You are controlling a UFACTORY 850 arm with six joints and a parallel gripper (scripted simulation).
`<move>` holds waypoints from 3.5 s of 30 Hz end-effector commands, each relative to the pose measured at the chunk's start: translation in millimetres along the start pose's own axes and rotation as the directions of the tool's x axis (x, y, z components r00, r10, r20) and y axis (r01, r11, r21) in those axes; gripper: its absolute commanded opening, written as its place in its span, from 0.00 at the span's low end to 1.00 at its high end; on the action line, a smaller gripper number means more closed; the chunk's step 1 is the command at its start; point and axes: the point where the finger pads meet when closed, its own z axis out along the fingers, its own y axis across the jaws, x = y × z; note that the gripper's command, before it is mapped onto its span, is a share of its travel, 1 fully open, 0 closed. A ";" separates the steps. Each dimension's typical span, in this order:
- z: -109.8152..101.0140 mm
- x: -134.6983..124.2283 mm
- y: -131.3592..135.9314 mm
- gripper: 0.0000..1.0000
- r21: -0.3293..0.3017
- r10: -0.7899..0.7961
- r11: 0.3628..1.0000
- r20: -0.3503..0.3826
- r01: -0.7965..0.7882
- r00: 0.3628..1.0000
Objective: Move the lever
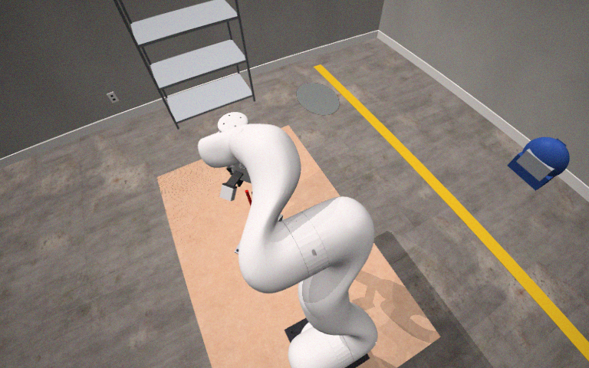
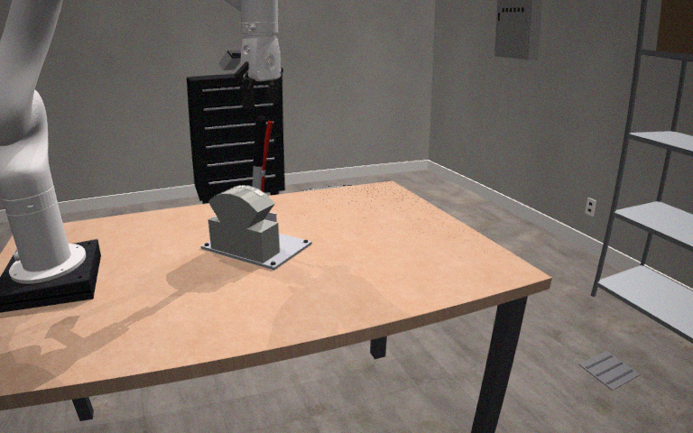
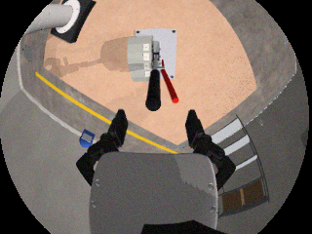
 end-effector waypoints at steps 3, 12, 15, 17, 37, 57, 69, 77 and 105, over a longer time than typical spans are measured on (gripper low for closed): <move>1.1 -0.4 0.5 1.00 -0.002 0.000 1.000 0.001 0.000 1.000; 2.8 -0.4 0.5 1.00 -0.002 0.000 1.000 0.001 0.000 1.000; 2.8 -0.4 0.5 1.00 -0.002 0.000 1.000 0.001 0.000 1.000; 2.8 -0.4 0.5 1.00 -0.002 0.000 1.000 0.001 0.000 1.000; 2.8 -0.7 0.8 1.00 -0.002 0.000 1.000 0.001 0.000 1.000; 2.8 -0.8 1.0 1.00 -0.002 0.000 1.000 0.001 0.000 1.000; 5.2 -0.8 1.0 1.00 -0.002 0.000 1.000 0.001 0.000 1.000; 13.8 -0.8 1.0 1.00 -0.002 0.000 1.000 0.001 0.000 1.000; 59.4 -0.9 1.1 1.00 -0.002 0.000 1.000 0.001 0.000 1.000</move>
